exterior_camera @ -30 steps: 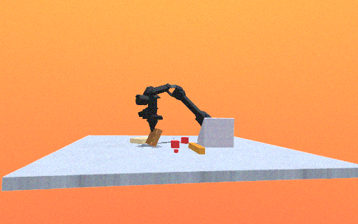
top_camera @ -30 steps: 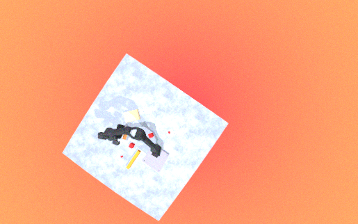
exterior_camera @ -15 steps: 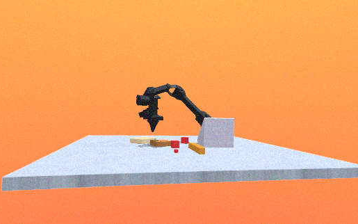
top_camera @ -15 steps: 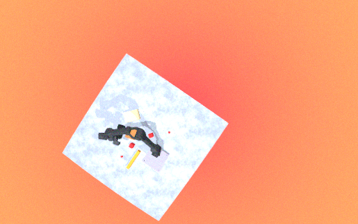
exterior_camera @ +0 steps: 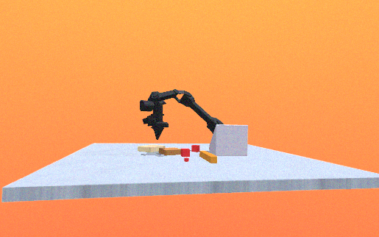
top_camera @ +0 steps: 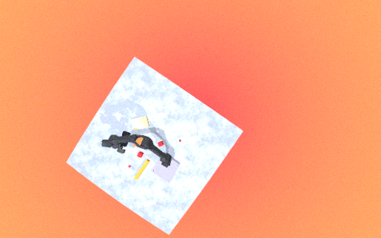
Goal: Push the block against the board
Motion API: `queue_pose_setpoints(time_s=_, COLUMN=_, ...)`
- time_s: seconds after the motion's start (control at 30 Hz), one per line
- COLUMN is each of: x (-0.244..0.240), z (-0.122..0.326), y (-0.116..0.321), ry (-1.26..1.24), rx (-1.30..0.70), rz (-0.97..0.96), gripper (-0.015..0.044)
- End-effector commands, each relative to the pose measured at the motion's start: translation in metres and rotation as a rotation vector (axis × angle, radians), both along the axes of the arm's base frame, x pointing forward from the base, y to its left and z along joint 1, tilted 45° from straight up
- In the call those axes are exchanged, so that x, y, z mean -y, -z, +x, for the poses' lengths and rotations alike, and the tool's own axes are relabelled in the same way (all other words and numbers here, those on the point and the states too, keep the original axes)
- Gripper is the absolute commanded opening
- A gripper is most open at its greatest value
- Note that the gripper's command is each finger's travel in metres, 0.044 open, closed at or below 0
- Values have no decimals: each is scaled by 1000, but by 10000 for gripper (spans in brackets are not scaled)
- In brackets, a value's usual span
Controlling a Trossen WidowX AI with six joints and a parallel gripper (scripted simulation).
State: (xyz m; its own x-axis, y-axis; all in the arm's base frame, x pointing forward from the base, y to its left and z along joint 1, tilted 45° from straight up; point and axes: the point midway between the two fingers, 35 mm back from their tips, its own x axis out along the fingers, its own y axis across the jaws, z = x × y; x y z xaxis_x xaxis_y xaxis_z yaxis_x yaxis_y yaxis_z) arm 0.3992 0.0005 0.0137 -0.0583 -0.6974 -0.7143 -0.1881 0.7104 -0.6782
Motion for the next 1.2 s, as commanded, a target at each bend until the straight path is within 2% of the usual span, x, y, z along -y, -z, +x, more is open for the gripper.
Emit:
queue_pose_setpoints(time_s=0.0, x=-1, z=8, y=-1, ry=-4, rx=6, rz=1, gripper=0)
queue_pose_setpoints(time_s=0.27, x=-2, z=13, y=1, ry=0, rx=1, rz=2, gripper=0)
queue_pose_setpoints(time_s=0.47, x=-37, z=14, y=-34, ry=-4, rx=6, rz=4, gripper=0)
queue_pose_setpoints(time_s=1.17, x=-37, z=14, y=-34, ry=-4, rx=6, rz=4, gripper=0)
